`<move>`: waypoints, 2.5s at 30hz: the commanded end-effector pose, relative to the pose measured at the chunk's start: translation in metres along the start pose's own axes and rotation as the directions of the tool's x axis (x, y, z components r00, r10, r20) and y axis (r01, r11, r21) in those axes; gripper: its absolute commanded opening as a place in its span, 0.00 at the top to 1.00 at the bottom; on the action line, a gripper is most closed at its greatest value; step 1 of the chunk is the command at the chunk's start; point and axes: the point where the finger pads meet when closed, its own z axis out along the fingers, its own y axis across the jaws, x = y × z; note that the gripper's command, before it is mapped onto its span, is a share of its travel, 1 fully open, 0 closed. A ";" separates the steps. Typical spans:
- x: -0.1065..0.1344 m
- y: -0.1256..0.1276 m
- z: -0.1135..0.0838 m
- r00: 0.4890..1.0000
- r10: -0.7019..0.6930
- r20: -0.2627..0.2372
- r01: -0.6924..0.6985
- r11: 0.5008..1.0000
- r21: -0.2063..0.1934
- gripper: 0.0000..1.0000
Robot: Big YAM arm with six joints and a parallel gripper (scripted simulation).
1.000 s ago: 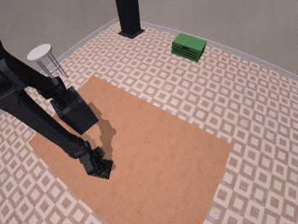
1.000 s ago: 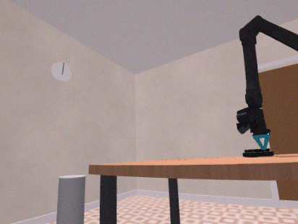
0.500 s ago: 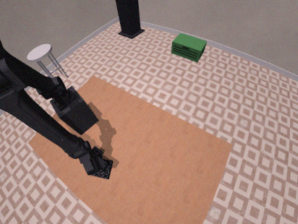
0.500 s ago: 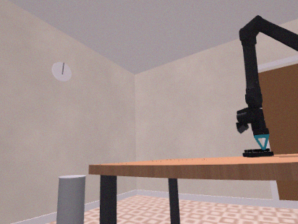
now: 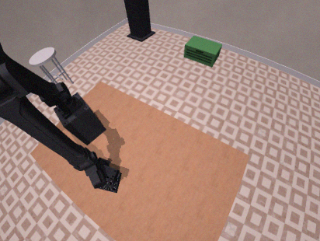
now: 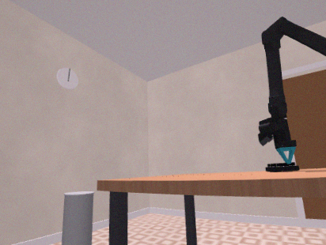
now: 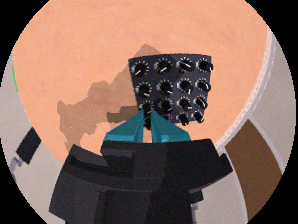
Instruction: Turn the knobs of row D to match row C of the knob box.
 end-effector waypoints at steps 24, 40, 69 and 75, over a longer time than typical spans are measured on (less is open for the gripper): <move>-0.007 0.001 0.004 0.984 -0.179 0.016 0.179 0.984 -0.004 0.92; -0.007 0.001 0.004 0.985 -0.175 0.015 0.175 0.985 -0.003 0.82; -0.005 0.000 -0.023 0.985 -0.172 0.018 0.172 0.985 0.001 0.82; -0.007 -0.003 -0.035 0.986 -0.168 0.021 0.168 0.986 0.005 0.82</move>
